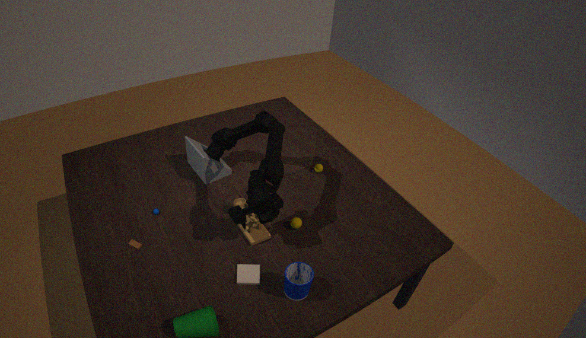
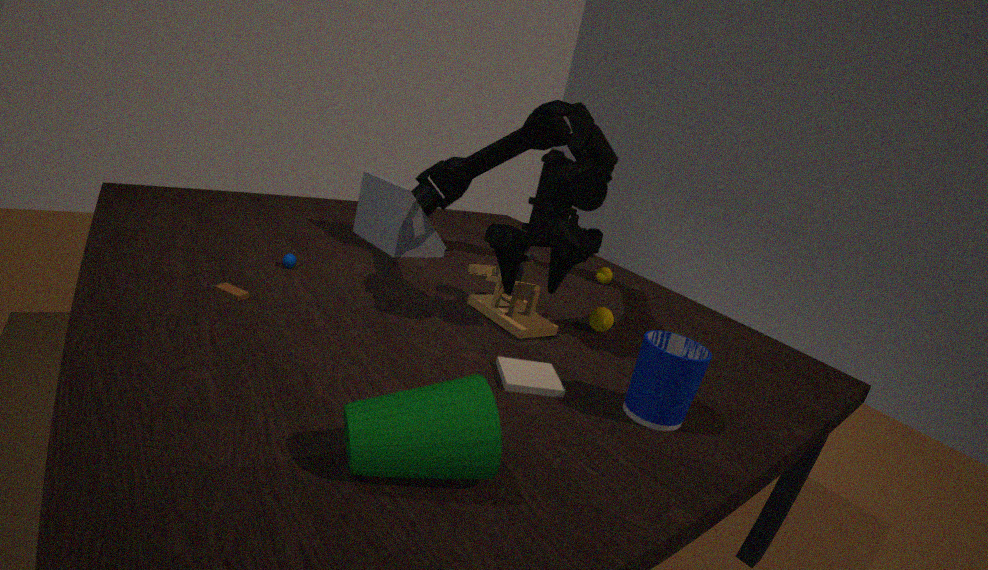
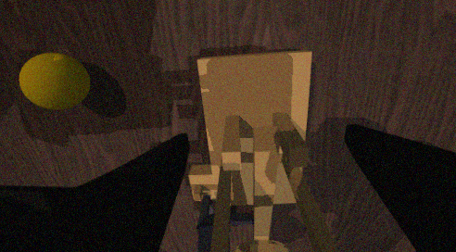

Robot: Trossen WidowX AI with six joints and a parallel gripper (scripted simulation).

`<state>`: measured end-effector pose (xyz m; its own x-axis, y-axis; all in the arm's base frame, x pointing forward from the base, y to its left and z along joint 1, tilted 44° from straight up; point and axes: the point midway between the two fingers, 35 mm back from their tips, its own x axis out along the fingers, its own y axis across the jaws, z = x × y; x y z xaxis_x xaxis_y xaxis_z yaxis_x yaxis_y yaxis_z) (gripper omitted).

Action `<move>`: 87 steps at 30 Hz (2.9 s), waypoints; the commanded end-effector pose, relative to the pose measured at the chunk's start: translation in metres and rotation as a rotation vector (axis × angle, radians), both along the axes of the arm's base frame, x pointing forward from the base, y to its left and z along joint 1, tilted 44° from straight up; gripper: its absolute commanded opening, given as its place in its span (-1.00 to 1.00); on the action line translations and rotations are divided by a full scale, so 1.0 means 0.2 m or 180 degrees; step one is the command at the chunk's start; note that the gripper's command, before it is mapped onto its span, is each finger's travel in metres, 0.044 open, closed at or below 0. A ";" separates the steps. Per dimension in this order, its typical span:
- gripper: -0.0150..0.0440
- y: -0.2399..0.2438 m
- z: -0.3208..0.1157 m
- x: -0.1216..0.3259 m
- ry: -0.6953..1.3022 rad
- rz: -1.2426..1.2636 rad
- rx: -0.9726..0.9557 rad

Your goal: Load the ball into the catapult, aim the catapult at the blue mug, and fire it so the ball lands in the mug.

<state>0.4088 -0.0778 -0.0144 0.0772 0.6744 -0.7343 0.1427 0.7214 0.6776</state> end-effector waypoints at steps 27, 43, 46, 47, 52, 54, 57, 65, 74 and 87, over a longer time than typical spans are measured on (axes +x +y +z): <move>0.11 0.09 -0.09 0.00 0.0004 0.0005 0.0007; -0.49 -0.07 0.09 -0.01 0.0008 0.0001 0.0016; -0.49 -0.06 0.08 -0.01 0.0008 0.0000 0.0016; -0.49 -0.06 0.07 -0.01 0.0008 0.0000 0.0016; -0.49 -0.03 0.04 0.00 0.0009 -0.0001 0.0016; -0.49 -0.02 0.03 0.00 0.0009 -0.0001 0.0017; -0.49 0.00 0.01 0.00 0.0009 -0.0002 0.0017; -0.49 0.04 -0.03 0.01 0.0010 -0.0003 0.0020; -0.49 0.09 -0.09 0.01 0.0010 -0.0004 0.0024; 0.04 0.09 -0.08 0.01 0.0014 0.0023 0.0010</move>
<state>0.4101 -0.0592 -0.0305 0.0687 0.6774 -0.7324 0.1403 0.7203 0.6793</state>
